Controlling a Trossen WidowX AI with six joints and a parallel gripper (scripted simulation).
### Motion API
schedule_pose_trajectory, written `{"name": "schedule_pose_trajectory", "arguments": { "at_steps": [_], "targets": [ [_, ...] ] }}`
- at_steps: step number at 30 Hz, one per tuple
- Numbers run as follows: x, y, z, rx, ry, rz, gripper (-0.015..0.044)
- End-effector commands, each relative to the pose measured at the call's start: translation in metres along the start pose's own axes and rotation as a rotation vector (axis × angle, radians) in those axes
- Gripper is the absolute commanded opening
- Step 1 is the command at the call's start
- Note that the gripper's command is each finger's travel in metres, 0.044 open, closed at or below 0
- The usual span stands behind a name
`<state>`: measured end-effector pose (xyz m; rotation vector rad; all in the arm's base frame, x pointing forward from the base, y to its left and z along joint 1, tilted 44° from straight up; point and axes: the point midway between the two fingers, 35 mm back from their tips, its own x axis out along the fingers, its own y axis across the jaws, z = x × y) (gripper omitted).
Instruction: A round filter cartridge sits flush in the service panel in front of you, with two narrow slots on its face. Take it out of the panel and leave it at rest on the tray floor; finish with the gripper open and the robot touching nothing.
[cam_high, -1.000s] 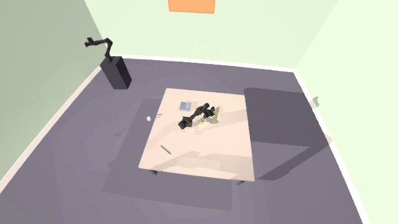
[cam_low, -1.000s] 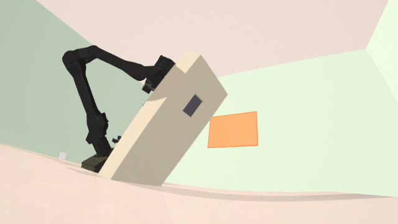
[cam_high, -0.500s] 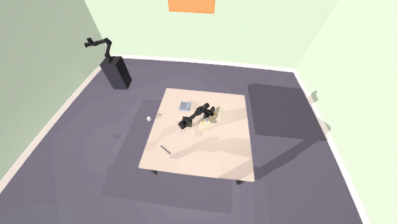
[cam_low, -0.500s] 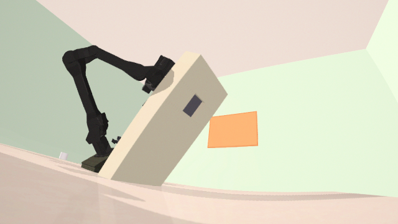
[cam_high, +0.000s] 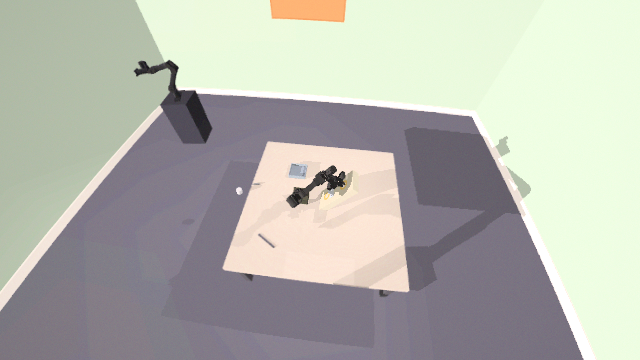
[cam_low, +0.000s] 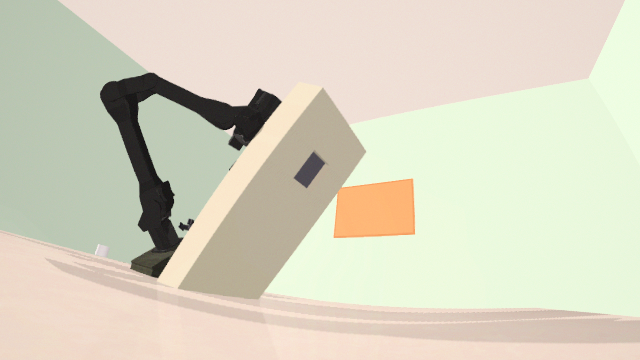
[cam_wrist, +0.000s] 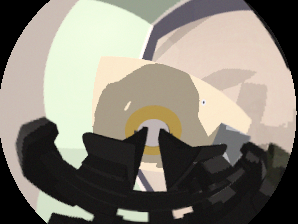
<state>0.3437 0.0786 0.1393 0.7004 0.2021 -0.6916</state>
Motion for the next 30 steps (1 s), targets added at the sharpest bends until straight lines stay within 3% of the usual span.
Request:
{"name": "schedule_pose_trajectory", "arguments": {
  "at_steps": [1, 18, 30],
  "targets": [
    [0.010, -0.001, -0.001, 0.017, 0.015, -0.013, 0.0000],
    [0.010, -0.001, -0.001, 0.017, 0.015, -0.013, 0.0000],
    [-0.042, 0.000, -0.006, 0.011, 0.022, -0.020, 0.0000]
  ]
}}
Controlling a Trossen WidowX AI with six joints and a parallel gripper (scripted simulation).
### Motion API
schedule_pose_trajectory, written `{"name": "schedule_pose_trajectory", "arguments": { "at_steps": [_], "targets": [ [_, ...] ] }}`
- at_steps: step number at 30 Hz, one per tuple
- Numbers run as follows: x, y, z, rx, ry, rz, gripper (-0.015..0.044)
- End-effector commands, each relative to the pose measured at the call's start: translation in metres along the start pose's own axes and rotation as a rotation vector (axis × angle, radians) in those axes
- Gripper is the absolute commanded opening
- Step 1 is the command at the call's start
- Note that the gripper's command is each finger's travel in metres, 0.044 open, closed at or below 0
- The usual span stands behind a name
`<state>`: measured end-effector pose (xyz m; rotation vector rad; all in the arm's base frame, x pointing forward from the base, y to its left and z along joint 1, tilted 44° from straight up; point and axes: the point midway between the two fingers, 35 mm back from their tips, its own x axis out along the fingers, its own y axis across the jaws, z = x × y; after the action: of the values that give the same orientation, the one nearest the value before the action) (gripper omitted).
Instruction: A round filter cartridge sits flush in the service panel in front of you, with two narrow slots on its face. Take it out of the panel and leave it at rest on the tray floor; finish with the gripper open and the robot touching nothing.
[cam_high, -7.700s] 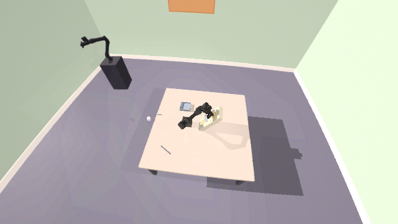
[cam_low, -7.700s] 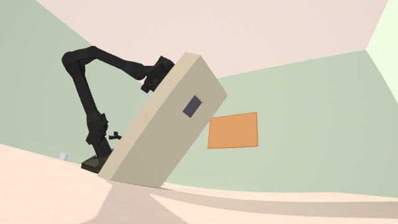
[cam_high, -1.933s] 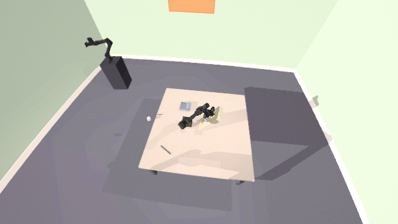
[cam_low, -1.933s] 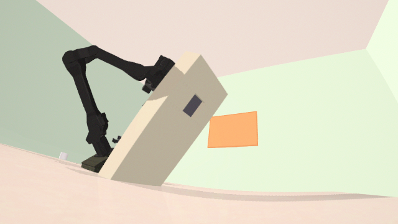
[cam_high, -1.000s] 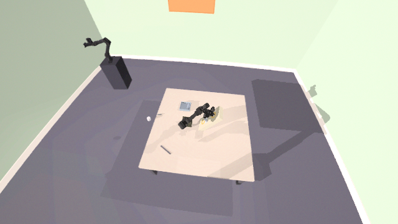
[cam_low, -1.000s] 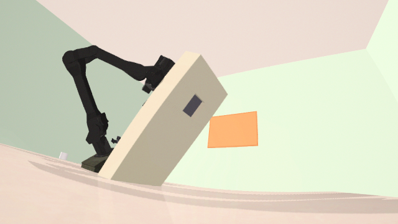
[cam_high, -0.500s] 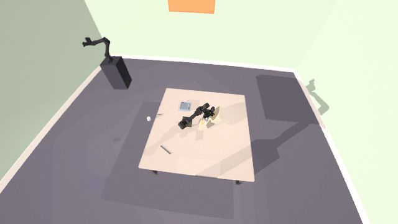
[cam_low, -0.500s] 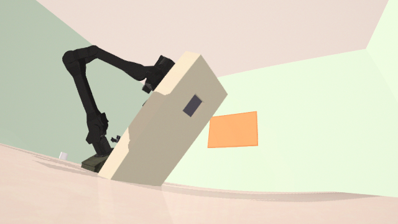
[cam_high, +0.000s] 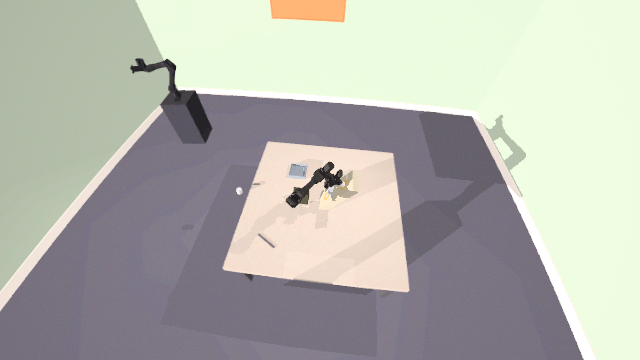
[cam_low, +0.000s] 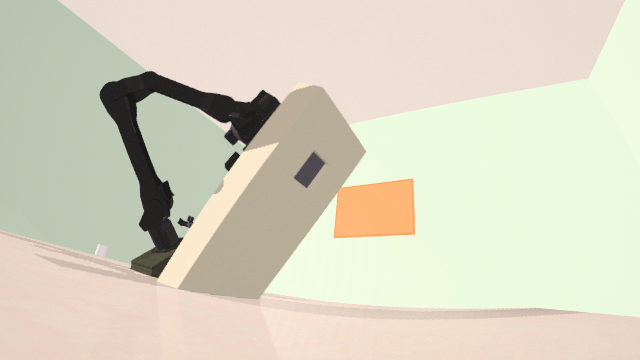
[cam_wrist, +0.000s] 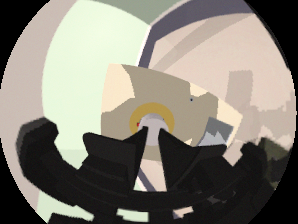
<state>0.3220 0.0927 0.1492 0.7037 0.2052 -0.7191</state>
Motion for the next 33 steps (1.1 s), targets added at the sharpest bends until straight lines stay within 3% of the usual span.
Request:
{"name": "schedule_pose_trajectory", "arguments": {
  "at_steps": [1, 9, 33],
  "targets": [
    [-0.018, 0.001, -0.005, 0.005, 0.026, 0.005, 0.0000],
    [-0.045, -0.001, 0.000, 0.007, 0.023, 0.009, 0.0000],
    [-0.037, -0.062, -0.008, 0.006, 0.023, 0.009, 0.0000]
  ]
}}
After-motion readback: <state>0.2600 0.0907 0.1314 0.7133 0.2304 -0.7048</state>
